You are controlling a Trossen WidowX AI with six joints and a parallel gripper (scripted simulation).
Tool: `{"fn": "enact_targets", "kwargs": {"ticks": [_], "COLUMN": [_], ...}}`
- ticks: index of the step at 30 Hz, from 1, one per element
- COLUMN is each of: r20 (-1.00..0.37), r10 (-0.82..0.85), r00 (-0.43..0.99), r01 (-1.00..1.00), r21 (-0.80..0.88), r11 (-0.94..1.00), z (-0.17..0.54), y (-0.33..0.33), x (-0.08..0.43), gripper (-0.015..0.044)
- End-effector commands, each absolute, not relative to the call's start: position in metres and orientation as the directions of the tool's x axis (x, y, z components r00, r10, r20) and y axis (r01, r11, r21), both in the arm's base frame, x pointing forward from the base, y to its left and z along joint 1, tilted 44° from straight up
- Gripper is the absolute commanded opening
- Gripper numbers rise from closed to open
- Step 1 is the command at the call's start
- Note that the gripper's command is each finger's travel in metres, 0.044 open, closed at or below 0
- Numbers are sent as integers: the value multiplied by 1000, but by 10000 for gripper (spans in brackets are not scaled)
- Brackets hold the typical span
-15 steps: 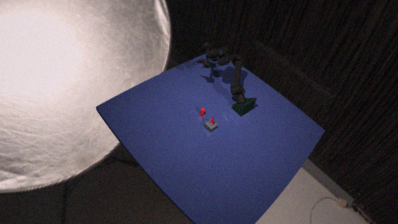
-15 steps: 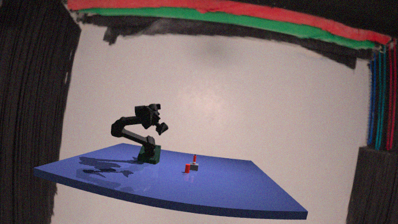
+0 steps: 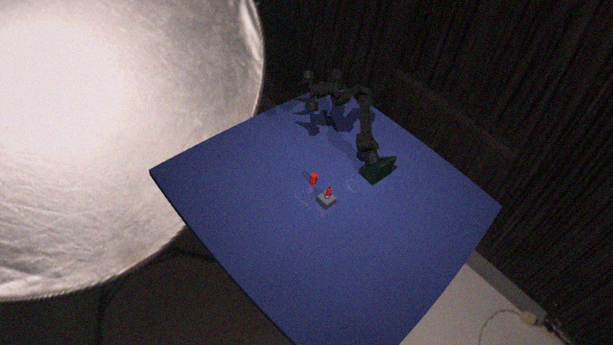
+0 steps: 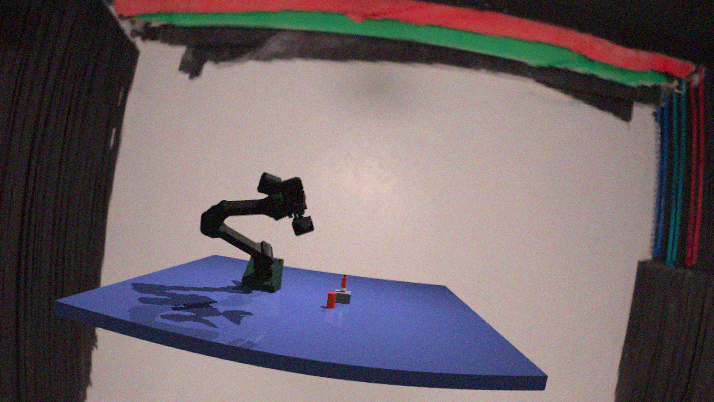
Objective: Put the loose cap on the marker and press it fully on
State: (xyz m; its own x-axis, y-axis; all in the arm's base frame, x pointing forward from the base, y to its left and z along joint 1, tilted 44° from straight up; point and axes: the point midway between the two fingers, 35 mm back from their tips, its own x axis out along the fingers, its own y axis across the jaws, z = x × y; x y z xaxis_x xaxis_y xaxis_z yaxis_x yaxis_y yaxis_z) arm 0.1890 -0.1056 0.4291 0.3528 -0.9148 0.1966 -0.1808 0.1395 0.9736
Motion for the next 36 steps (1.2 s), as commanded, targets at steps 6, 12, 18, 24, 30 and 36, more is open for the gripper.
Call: {"fn": "enact_targets", "kwargs": {"ticks": [6, 12, 18, 24, 30, 36], "r20": [133, 23, -116, -276, -448, -597], "r10": [-817, -780, -748, -723, -708, -700], "r00": [561, 625, 653, 633, 546, 392], "r01": [208, 394, 560, 706, 832, 911], "r21": [933, 854, 739, 588, 385, 148], "r11": [295, 341, 374, 394, 399, 384], "z": [389, 356, 316, 273, 227, 188], "y": [-79, -68, -60, -54, -52, -53], "x": [294, 329, 353, 366, 363, 345], "gripper": [245, 245, 245, 245, 245, 245]}}
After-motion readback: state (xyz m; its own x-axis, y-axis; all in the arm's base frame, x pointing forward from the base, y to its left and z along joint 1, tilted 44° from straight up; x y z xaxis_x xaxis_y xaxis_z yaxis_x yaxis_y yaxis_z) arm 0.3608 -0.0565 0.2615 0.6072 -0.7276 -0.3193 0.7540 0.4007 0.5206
